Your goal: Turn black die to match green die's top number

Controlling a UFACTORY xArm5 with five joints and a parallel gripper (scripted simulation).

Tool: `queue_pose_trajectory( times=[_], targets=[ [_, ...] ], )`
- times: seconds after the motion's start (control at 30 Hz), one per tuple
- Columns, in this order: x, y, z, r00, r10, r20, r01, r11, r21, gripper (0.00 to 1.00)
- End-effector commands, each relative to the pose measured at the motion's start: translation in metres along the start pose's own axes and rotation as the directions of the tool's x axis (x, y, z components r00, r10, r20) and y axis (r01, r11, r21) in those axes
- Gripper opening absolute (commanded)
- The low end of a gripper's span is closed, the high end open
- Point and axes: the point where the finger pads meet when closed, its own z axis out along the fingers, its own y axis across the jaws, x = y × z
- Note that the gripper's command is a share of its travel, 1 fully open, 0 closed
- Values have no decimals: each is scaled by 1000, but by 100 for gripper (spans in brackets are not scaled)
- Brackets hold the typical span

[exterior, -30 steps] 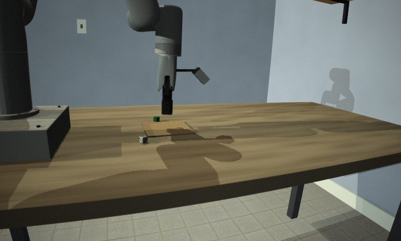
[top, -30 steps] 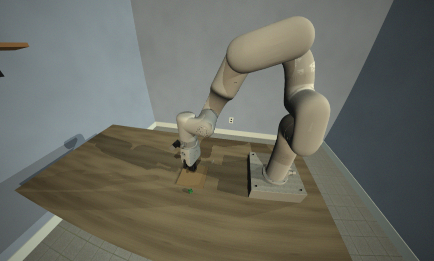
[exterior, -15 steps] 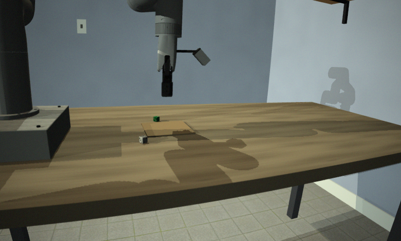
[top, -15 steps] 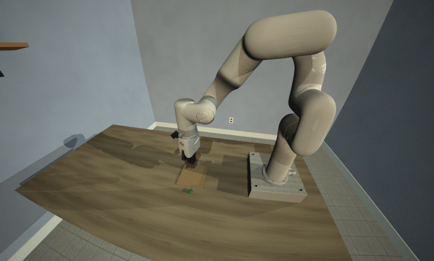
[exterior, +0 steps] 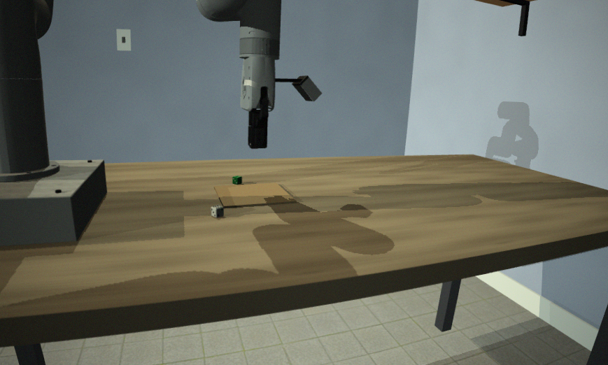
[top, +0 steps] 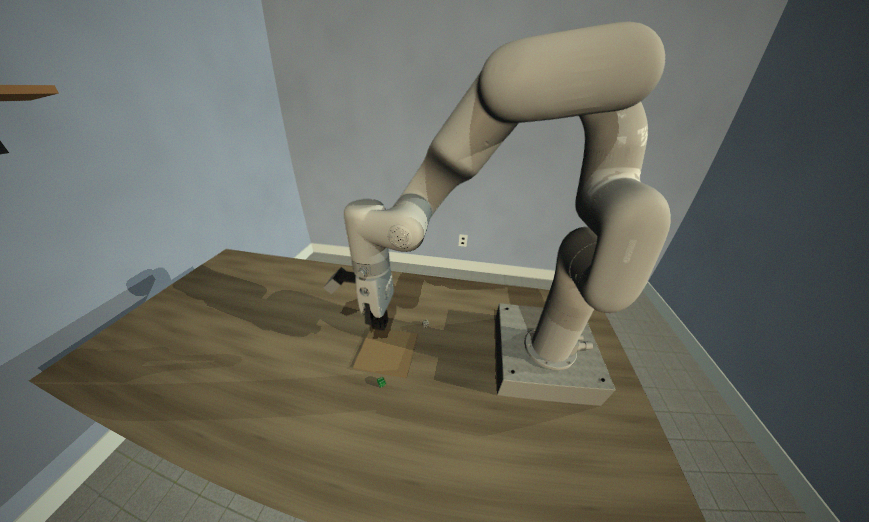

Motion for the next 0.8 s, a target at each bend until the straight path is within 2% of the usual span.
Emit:
queue_pose_trajectory(
  times=[0.0, 0.1, 0.2, 0.37, 0.43, 0.53, 0.7, 0.73, 0.77],
  targets=[
    [3, -1, 0, 999, -54, -4, 54, 999, 0, 11],
    [3, -1, 0, 998, -54, -20, 54, 999, 0, 11],
    [3, -1, 1, 996, -54, -66, 54, 999, 0, 11],
    [1, 0, 1, 975, -54, -214, 55, 998, 0, 11],
    [1, 0, 1, 975, -54, -214, 55, 998, 0, 11],
    [-1, 1, 1, 945, -53, -323, 56, 998, -1, 11],
    [-3, 1, 0, 910, -52, -411, 56, 998, -2, 11],
    [-3, 1, 1, 894, -51, -445, 56, 998, -3, 11],
    [-3, 1, 1, 892, -51, -449, 56, 998, -3, 11]
  ],
)
